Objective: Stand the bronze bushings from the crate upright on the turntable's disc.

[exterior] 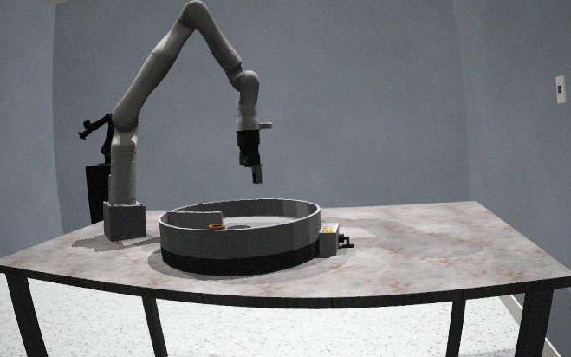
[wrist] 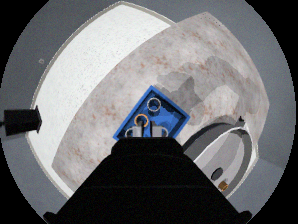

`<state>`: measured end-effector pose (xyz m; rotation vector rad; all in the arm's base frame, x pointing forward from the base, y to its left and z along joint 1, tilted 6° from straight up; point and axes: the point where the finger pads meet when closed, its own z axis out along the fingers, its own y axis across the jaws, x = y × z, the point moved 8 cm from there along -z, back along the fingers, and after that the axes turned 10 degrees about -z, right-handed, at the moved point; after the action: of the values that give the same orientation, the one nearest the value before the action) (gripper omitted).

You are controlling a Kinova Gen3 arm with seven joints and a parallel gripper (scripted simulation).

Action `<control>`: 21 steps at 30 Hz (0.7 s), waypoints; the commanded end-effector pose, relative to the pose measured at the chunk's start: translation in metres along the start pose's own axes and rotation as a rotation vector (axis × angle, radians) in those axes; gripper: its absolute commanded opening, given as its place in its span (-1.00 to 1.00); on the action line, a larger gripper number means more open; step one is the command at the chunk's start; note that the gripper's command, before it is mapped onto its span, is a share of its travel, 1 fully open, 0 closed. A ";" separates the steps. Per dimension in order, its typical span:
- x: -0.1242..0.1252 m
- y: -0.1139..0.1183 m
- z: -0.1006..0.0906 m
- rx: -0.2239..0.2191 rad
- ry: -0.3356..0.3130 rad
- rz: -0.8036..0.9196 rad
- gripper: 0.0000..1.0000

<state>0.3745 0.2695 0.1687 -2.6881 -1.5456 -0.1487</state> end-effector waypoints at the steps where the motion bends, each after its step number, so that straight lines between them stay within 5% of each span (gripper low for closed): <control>1: 0.000 0.000 -0.001 -0.001 0.002 0.000 -0.28; 21: 0.001 0.000 0.012 -0.001 0.002 0.000 -0.28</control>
<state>0.3767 0.2708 0.1628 -2.6879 -1.5437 -0.1625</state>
